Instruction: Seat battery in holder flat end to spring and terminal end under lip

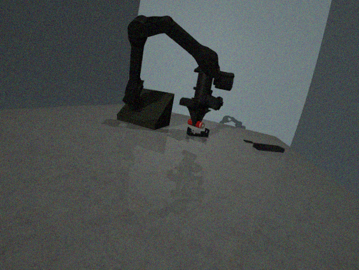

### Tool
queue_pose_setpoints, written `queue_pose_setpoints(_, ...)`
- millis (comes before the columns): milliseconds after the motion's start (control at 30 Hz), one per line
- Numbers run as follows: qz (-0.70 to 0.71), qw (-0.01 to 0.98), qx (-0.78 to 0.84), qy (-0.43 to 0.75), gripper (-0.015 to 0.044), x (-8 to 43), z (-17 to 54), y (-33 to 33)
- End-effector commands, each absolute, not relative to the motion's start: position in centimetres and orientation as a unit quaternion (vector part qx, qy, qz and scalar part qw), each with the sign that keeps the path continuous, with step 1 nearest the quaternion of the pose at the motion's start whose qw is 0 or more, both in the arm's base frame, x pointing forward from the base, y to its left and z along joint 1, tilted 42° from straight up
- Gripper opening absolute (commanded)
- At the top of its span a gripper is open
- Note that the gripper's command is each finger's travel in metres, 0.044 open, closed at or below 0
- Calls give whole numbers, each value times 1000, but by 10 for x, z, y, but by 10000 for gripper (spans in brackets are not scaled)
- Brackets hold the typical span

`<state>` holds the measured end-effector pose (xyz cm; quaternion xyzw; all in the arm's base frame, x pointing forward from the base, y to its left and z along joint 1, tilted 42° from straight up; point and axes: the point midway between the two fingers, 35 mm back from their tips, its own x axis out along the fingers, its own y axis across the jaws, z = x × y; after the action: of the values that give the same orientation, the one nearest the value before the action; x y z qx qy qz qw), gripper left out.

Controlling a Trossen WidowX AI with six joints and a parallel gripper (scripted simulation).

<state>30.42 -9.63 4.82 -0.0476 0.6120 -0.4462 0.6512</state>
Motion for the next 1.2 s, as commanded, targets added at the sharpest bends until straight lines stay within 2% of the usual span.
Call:
queue_pose_setpoints(0,-361,640,-129,666,85,313,36,-75)
queue_pose_setpoints(433,-75,538,-363,757,85,325,0,-13)
queue_pose_setpoints(767,-72,541,-365,754,85,326,-1,-14)
queue_pose_setpoints(1167,-47,588,-364,720,85,326,-20,-26)
